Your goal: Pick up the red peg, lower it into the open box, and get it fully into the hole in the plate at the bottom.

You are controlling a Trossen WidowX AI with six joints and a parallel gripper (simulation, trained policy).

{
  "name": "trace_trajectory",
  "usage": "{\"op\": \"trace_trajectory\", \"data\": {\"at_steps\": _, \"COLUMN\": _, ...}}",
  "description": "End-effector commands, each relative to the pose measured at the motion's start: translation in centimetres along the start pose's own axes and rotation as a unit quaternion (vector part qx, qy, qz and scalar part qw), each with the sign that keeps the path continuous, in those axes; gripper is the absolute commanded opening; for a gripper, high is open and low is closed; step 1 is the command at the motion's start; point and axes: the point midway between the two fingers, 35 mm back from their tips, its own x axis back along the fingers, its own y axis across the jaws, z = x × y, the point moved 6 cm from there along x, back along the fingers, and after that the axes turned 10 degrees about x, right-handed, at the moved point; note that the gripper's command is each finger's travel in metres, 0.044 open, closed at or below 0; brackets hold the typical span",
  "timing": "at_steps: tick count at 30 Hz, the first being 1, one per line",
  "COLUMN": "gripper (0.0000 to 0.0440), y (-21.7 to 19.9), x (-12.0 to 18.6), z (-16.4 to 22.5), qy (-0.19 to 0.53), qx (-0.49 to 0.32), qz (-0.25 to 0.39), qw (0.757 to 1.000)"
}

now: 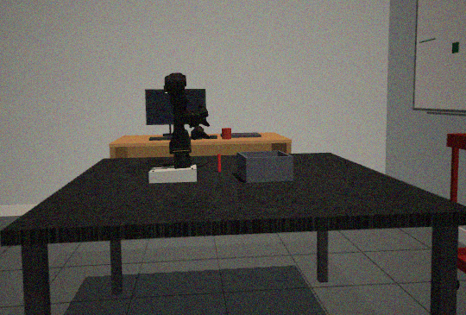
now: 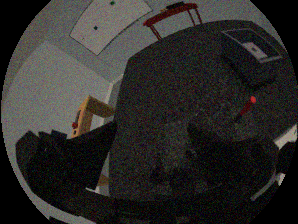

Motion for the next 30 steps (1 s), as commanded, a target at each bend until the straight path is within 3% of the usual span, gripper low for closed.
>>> {"op": "trace_trajectory", "data": {"at_steps": 1, "gripper": 0.044, "y": -1.0, "x": -0.4, "z": -1.0, "qy": 0.018, "qx": 0.022, "qz": 0.041, "qw": 0.999}}
{"op": "trace_trajectory", "data": {"at_steps": 12, "gripper": 0.044, "y": -5.0, "x": -1.1, "z": -4.7, "qy": 0.11, "qx": 0.042, "qz": 0.203, "qw": 0.972}}
{"op": "trace_trajectory", "data": {"at_steps": 30, "gripper": 0.044, "y": -10.1, "x": -2.8, "z": -6.9, "qy": 0.239, "qx": -0.06, "qz": 0.375, "qw": 0.894}}
